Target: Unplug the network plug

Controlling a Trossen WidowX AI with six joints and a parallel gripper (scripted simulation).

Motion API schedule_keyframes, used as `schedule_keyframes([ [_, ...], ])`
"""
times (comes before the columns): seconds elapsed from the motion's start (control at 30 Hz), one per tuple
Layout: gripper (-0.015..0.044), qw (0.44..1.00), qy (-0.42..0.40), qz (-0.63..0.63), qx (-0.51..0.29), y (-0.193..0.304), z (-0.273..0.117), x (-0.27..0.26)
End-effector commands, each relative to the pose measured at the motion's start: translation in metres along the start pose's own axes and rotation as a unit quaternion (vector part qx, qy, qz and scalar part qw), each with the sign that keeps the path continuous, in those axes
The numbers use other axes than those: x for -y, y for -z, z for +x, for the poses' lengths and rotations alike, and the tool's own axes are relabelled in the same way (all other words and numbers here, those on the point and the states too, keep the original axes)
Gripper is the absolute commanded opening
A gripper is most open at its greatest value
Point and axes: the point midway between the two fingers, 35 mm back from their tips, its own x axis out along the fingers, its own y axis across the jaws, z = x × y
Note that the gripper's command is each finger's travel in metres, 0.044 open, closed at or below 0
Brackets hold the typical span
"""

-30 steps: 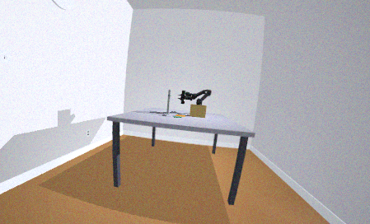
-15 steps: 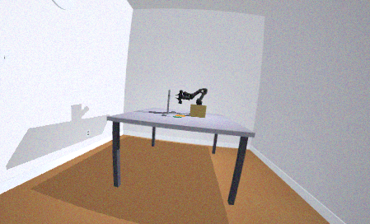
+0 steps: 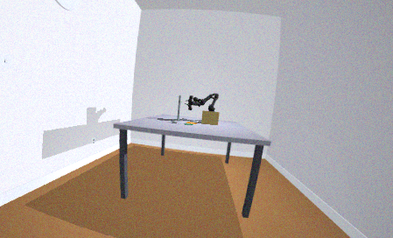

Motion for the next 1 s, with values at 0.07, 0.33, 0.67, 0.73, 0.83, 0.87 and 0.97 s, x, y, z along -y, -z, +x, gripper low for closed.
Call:
schedule_keyframes([
  [0.07,0.0156,1.000,-0.001,0.002,0.004,-0.005,0.007,-0.002],
  [0.33,0.0156,1.000,-0.001,0.002,0.004,-0.008,0.015,-0.002],
  [0.67,0.0156,1.000,-0.001,0.002,0.004,-0.011,0.026,-0.002],
  [0.73,0.0156,1.000,-0.001,0.002,0.004,-0.011,0.028,-0.002],
  [0.83,0.0156,1.000,-0.001,0.002,0.004,-0.012,0.031,-0.002],
  [0.87,0.0156,1.000,-0.001,0.002,0.004,-0.012,0.032,-0.002],
  [0.97,0.0156,1.000,-0.001,0.002,0.004,-0.013,0.036,-0.002],
])
